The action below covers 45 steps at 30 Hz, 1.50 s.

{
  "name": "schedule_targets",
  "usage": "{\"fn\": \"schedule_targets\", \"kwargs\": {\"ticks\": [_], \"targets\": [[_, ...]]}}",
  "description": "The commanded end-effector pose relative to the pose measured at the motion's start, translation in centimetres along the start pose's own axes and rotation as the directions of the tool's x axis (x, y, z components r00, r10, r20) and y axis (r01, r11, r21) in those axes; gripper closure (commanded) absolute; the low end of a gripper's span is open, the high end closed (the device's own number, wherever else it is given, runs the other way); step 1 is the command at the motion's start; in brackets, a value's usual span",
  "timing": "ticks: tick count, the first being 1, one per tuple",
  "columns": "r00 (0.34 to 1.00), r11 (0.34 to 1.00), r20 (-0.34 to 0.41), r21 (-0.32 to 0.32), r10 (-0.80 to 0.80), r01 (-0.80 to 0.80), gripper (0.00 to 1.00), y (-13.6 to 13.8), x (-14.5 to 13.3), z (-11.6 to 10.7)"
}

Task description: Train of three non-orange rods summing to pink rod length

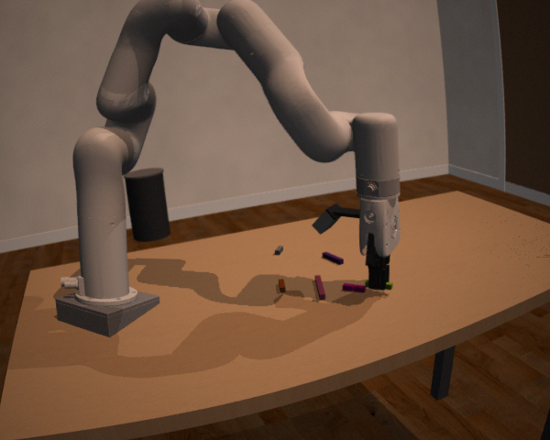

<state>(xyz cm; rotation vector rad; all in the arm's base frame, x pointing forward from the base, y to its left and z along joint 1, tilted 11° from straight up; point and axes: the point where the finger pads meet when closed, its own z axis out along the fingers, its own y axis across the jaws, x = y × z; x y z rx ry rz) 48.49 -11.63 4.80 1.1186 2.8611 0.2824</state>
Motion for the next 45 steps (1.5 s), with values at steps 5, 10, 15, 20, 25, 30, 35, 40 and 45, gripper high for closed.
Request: {"fn": "schedule_targets", "kwargs": {"ticks": [5, 10, 15, 20, 25, 30, 35, 40, 45], "targets": [[1.0, 1.0, 0.004, -0.002, 0.0, 0.0, 0.96, 0.1, -0.1, -0.2], [1.0, 1.0, 0.004, -0.002, 0.0, 0.0, 0.96, 0.1, -0.1, -0.2], [1.0, 1.0, 0.004, -0.002, 0.0, 0.0, 0.96, 0.1, -0.1, -0.2], [1.0, 1.0, 0.004, -0.002, 0.0, 0.0, 0.96, 0.1, -0.1, 0.0], [1.0, 1.0, 0.004, -0.002, 0.0, 0.0, 0.96, 0.1, -0.1, 0.3], [1.0, 1.0, 0.004, -0.002, 0.0, 0.0, 0.96, 0.1, -0.1, 0.6], [1.0, 1.0, 0.004, -0.002, 0.0, 0.0, 0.96, 0.1, -0.1, 0.9], [1.0, 1.0, 0.004, -0.002, 0.0, 0.0, 0.96, 0.1, -0.1, 1.0], [1.0, 1.0, 0.004, -0.002, 0.0, 0.0, 0.96, 0.1, -0.1, 1.0]]}}
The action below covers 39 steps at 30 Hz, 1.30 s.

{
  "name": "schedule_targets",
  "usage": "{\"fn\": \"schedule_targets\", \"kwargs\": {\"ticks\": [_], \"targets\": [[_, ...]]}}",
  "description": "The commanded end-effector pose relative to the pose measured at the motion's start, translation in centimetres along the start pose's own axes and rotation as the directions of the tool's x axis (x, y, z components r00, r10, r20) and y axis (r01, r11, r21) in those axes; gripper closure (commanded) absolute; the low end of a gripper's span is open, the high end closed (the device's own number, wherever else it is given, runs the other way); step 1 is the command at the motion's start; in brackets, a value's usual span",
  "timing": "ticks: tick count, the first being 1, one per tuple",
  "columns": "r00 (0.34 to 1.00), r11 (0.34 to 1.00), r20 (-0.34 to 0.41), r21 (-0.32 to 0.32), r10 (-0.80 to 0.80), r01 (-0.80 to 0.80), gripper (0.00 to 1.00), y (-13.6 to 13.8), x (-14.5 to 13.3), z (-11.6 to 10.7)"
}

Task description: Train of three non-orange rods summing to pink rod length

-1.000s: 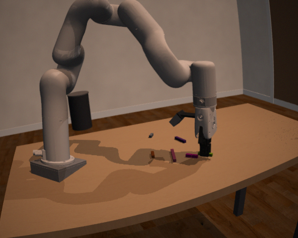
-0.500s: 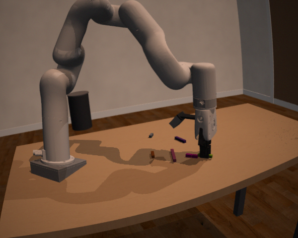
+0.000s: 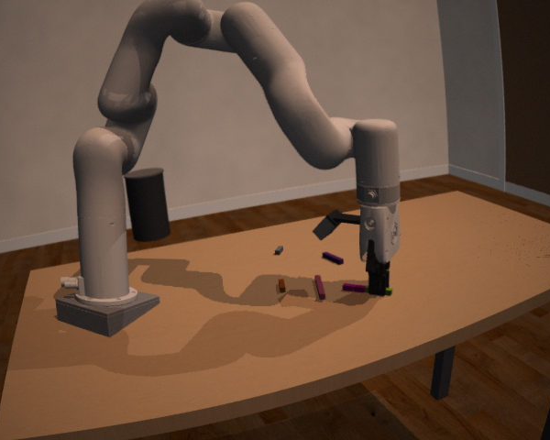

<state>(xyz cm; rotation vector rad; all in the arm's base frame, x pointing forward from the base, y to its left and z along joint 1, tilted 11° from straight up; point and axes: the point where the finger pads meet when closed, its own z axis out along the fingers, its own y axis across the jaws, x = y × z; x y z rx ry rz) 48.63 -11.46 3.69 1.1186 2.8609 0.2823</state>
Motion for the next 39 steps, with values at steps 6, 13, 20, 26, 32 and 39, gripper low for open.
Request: {"fn": "schedule_targets", "kwargs": {"ticks": [6, 13, 20, 26, 32, 39], "targets": [[1.0, 1.0, 0.004, -0.002, 0.0, 0.0, 0.96, 0.08, -0.14, -0.14], [1.0, 1.0, 0.004, -0.002, 0.0, 0.0, 0.96, 0.08, -0.14, -0.14], [1.0, 1.0, 0.004, -0.002, 0.0, 0.0, 0.96, 0.08, -0.14, -0.14], [1.0, 1.0, 0.004, -0.002, 0.0, 0.0, 0.96, 0.08, -0.14, -0.14], [1.0, 1.0, 0.004, -0.002, 0.0, 0.0, 0.92, 0.08, -0.14, -0.14], [1.0, 1.0, 0.004, -0.002, 0.0, 0.0, 0.84, 0.08, -0.14, -0.14]]}}
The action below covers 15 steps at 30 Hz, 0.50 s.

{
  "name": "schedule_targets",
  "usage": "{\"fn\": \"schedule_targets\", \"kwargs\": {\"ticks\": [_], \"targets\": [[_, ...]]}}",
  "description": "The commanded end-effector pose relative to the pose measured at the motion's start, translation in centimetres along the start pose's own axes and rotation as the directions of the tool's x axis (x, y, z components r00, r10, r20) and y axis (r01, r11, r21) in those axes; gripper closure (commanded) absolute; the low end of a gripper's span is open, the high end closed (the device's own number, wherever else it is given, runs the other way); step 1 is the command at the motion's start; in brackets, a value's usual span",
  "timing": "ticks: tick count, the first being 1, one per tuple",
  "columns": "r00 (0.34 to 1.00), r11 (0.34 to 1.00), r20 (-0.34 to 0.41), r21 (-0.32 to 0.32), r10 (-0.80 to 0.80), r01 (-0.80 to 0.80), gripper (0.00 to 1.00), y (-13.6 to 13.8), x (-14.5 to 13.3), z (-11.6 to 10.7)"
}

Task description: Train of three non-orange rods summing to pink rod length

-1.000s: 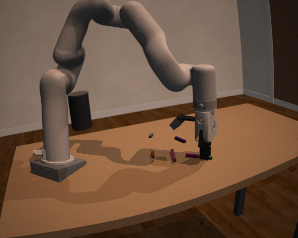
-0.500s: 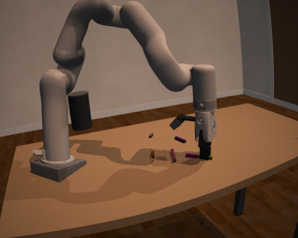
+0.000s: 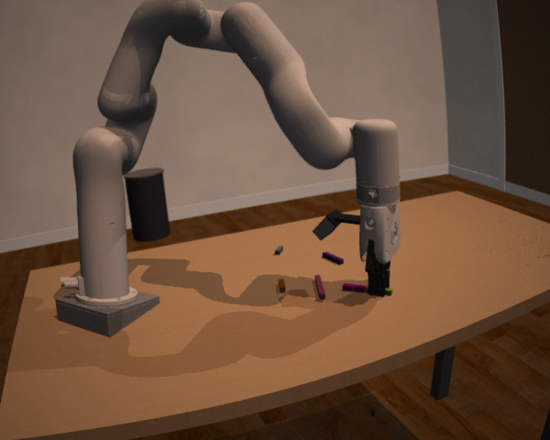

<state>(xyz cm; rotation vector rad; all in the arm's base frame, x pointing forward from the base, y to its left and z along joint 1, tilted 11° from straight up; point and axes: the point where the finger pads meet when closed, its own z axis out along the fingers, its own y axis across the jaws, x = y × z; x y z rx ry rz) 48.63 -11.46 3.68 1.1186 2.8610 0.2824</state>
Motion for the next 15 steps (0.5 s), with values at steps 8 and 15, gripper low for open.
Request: {"fn": "schedule_targets", "kwargs": {"ticks": [8, 15], "targets": [[1.0, 1.0, 0.004, -0.002, 0.0, 0.0, 0.76, 0.08, -0.14, -0.15], [1.0, 1.0, 0.004, -0.002, 0.0, 0.0, 0.76, 0.08, -0.14, -0.15]]}}
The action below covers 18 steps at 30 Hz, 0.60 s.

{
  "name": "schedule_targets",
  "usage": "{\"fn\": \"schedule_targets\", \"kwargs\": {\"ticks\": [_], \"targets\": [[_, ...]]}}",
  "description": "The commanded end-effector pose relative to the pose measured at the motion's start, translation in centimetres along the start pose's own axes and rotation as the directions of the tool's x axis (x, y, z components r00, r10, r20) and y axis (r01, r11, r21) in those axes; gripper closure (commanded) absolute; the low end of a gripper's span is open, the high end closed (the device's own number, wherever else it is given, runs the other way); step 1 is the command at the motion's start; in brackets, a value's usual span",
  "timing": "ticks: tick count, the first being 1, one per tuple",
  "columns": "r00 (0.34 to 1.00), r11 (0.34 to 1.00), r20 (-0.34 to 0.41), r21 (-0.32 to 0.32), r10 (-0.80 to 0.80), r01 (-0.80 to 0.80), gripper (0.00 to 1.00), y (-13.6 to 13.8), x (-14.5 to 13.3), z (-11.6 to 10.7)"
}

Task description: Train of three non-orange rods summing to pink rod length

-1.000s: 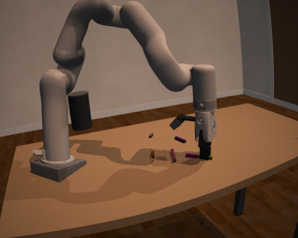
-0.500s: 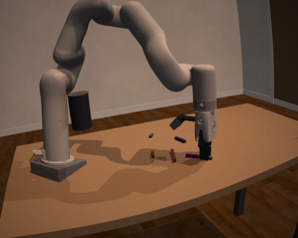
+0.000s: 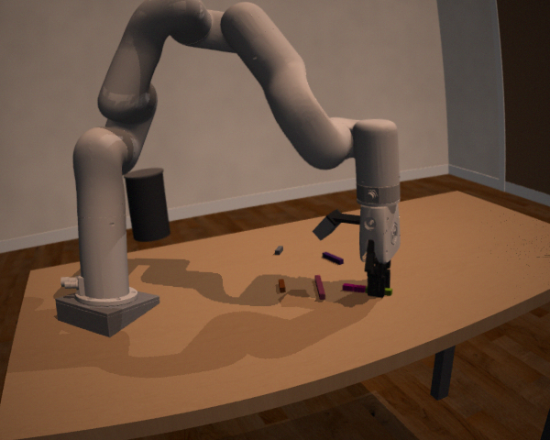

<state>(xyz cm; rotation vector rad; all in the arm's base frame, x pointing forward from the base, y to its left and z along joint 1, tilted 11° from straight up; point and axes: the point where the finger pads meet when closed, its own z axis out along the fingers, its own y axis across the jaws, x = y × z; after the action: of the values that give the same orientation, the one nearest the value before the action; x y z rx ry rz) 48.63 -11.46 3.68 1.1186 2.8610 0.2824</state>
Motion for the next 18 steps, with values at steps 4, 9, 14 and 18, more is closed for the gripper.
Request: {"fn": "schedule_targets", "kwargs": {"ticks": [4, 9, 14, 18], "targets": [[1.0, 1.0, 0.004, -0.002, 0.0, 0.0, 0.76, 0.1, -0.1, -0.3], [1.0, 1.0, 0.004, -0.002, 0.0, 0.0, 0.76, 0.1, -0.1, -1.6], [1.0, 1.0, 0.004, -0.002, 0.0, 0.0, 0.76, 0.1, -0.1, -3.1], [1.0, 1.0, 0.004, -0.002, 0.0, 0.0, 0.76, 0.1, -0.1, -5.3]]}}
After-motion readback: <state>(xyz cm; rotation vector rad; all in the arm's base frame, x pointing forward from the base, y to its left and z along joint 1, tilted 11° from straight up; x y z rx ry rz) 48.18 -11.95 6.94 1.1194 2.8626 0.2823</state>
